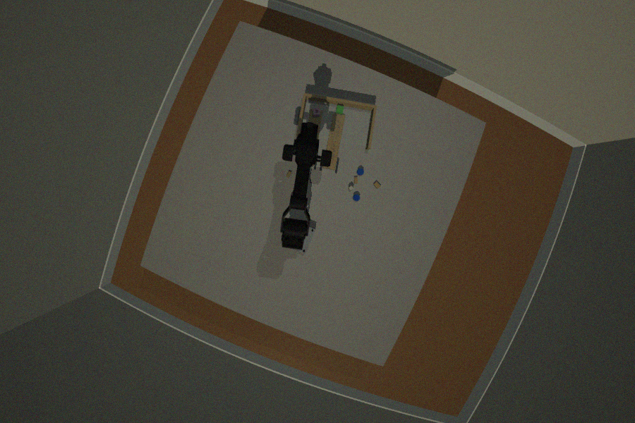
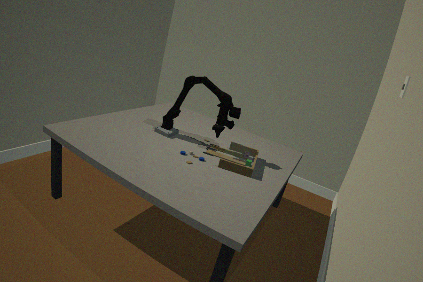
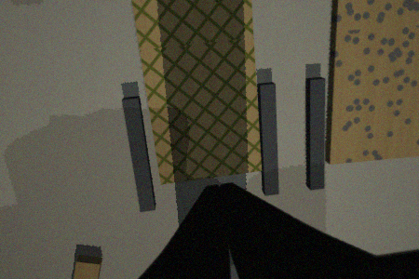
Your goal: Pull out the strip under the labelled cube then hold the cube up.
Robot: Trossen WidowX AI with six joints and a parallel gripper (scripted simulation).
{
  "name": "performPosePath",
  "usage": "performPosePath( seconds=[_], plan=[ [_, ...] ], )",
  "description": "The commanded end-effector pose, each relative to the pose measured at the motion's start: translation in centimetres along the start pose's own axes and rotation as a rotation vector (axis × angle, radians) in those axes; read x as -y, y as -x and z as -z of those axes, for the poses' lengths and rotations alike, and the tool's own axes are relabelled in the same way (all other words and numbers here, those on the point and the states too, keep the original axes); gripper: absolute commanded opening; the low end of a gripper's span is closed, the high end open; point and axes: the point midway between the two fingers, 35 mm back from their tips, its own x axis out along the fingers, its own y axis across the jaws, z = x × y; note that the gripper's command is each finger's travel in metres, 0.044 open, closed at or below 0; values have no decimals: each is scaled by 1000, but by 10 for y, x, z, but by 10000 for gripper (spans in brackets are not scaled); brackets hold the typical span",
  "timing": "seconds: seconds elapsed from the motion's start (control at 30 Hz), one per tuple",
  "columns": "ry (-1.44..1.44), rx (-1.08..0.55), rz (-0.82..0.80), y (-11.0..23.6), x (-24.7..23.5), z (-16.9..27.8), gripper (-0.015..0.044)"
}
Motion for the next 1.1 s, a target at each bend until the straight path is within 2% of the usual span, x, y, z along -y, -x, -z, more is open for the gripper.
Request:
performPosePath(
  seconds=[0.0,1.07],
  plan=[
    [-1,-8,-1,-1,-1,-2,0],
    [-1,-8,0,-53,1,-3,0]
  ],
)
